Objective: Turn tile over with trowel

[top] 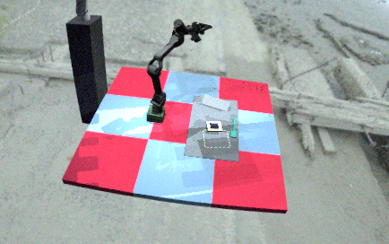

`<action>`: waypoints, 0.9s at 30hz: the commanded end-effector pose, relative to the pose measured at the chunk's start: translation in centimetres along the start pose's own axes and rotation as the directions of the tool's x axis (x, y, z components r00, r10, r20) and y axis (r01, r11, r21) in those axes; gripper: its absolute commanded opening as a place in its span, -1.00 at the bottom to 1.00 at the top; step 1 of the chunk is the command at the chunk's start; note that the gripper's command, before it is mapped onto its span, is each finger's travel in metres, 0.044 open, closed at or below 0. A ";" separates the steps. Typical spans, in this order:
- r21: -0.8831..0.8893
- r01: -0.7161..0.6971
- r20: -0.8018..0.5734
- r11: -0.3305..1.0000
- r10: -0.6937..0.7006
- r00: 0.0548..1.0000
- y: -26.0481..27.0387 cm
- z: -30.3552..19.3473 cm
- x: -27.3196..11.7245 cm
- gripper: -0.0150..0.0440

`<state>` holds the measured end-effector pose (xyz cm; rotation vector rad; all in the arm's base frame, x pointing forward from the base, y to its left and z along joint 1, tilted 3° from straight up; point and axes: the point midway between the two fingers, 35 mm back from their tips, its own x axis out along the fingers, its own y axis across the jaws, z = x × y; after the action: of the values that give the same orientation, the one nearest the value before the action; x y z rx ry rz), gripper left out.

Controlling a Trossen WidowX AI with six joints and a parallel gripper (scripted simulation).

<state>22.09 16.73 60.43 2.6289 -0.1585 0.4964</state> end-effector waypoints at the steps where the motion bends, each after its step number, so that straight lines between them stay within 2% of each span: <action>1: -0.121 0.026 -0.013 0.992 -0.028 1.000 -1.7 0.0 0.4 -0.15; 14: -0.492 0.085 -0.042 0.866 -0.121 0.992 -7.6 0.7 2.3 -0.15; 27: -0.788 0.134 -0.008 0.601 -0.227 0.974 -13.0 3.0 3.6 -0.15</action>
<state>28.24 25.82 54.77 1.7975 -0.0635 0.3877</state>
